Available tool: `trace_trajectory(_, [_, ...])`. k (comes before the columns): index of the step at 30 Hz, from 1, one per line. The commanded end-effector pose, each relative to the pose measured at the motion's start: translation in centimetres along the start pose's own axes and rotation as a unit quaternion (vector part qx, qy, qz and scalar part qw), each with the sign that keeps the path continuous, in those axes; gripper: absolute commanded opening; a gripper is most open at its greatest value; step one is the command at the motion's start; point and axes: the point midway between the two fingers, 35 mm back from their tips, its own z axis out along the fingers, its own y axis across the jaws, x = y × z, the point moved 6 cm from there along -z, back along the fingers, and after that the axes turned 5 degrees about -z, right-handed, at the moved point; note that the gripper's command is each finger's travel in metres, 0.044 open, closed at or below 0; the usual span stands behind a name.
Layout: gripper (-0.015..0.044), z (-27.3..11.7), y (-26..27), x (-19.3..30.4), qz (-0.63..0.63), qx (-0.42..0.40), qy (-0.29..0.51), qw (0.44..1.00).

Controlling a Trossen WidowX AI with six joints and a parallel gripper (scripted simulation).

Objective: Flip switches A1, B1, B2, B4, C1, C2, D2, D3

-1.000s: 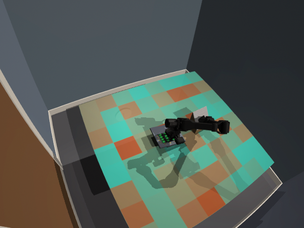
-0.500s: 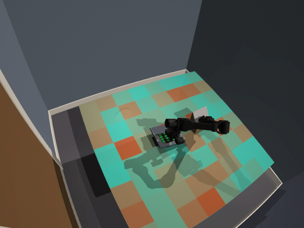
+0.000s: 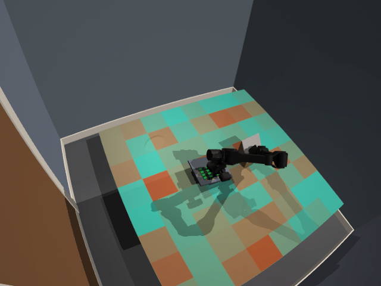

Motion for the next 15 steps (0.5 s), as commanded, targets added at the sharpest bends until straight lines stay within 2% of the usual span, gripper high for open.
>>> trace_trajectory(1, [0.0, 0.14, -0.05, 0.07, 0.003, -0.002, 0.001, 1.0])
trace_trajectory(15, [0.0, 0.33, -0.05, 0.07, 0.003, -0.002, 0.001, 1.0])
